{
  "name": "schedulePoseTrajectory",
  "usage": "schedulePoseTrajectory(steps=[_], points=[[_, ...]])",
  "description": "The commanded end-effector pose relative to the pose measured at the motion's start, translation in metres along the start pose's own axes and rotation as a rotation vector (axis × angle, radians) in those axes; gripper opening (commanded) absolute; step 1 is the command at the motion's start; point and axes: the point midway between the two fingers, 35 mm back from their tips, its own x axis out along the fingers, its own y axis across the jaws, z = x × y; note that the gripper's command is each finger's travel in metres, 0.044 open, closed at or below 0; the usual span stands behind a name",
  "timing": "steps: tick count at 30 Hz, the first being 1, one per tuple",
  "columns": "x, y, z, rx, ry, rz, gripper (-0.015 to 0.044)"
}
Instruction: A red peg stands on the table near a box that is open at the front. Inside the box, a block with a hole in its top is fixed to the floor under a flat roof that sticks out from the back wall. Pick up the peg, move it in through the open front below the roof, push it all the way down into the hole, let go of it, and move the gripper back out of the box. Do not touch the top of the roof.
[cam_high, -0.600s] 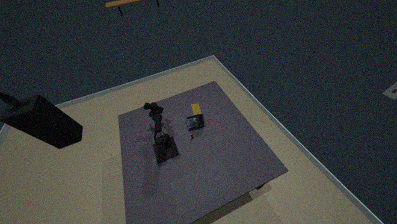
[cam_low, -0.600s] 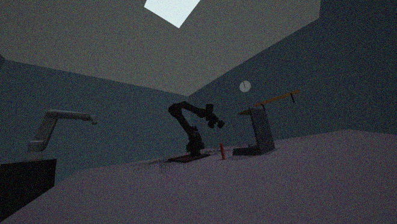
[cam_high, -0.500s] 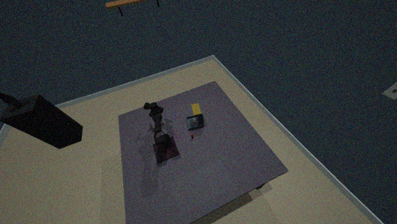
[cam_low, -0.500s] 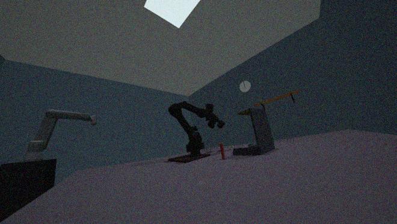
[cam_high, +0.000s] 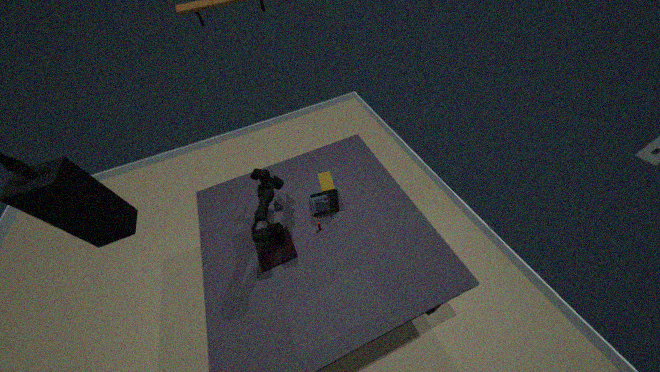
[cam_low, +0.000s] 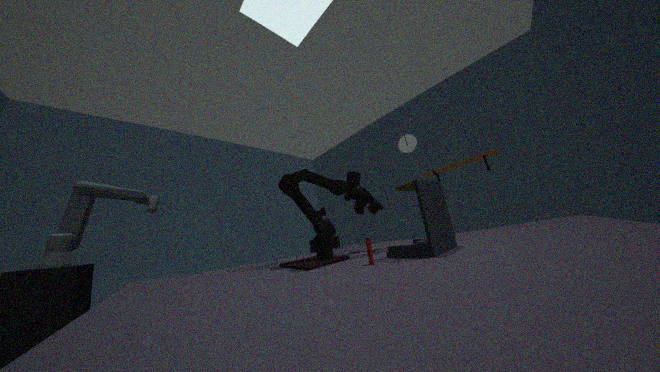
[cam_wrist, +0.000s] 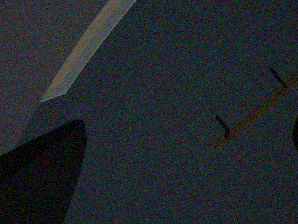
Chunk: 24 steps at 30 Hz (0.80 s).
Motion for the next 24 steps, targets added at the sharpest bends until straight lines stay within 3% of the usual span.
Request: schedulePoseTrajectory(steps=[1, 24], points=[[-0.005, 0.025, -0.013, 0.003, 0.053, 0.090, 0.0440], [-0.058, 0.146, -0.060, 0.057, 0.257, 0.565, 0.0440]])
